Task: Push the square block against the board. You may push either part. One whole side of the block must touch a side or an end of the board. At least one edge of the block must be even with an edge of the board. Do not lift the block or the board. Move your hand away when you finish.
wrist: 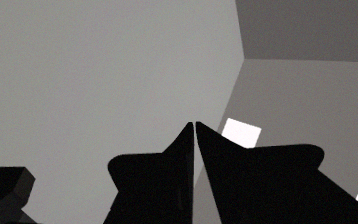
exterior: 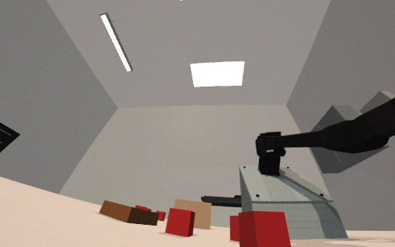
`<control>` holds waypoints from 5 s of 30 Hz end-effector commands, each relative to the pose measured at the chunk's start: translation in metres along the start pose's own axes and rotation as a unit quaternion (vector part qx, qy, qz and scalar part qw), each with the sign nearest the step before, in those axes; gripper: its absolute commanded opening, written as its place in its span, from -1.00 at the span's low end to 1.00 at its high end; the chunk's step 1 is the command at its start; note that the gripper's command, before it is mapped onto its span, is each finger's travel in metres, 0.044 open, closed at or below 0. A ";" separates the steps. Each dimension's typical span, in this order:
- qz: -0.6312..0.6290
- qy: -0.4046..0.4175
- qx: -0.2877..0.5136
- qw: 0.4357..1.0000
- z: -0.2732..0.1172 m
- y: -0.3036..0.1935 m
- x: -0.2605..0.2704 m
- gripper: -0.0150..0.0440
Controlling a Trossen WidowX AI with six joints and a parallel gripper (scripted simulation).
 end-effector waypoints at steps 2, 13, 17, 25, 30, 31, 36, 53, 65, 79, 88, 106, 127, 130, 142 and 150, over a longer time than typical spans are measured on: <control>-0.015 -0.013 0.048 0.999 0.015 -0.030 -0.016 -0.49; -0.033 -0.056 0.217 0.974 0.053 -0.152 -0.075 -0.49; -0.036 -0.070 0.277 0.958 0.057 -0.197 -0.096 -0.49; -0.040 -0.094 0.398 0.912 0.047 -0.287 -0.136 -0.49; -0.041 -0.107 0.471 0.874 0.031 -0.343 -0.160 -0.49; -0.041 -0.109 0.486 0.866 0.026 -0.354 -0.165 -0.49; -0.013 -0.114 0.517 0.848 0.015 -0.371 -0.169 -0.49; 0.002 -0.113 0.679 0.726 -0.065 -0.477 -0.206 -0.49; -0.004 -0.123 0.800 0.588 -0.162 -0.551 -0.234 -0.49; 0.034 -0.155 0.908 0.389 -0.299 -0.605 -0.251 -0.49; 0.053 -0.178 0.951 0.247 -0.392 -0.614 -0.257 -0.49; 0.062 -0.214 0.974 -0.043 -0.566 -0.569 -0.264 -0.49; 0.060 -0.321 0.876 -0.355 -0.706 -0.454 -0.262 -0.49; 0.058 -0.330 0.865 -0.374 -0.713 -0.445 -0.262 -0.49; 0.058 -0.330 0.864 -0.375 -0.749 -0.414 -0.244 -0.49; 0.058 -0.330 0.864 -0.375 -0.747 -0.413 -0.242 -0.49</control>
Point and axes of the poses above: the point midway between the two fingers, 35 mm back from their tips, its own z axis out along the fingers, its own x axis across the jaws, y = z × x, the point moved 8 cm from there along -z, back along the fingers, and after that the axes turned 13 degrees about -z, right-handed, at the moved point
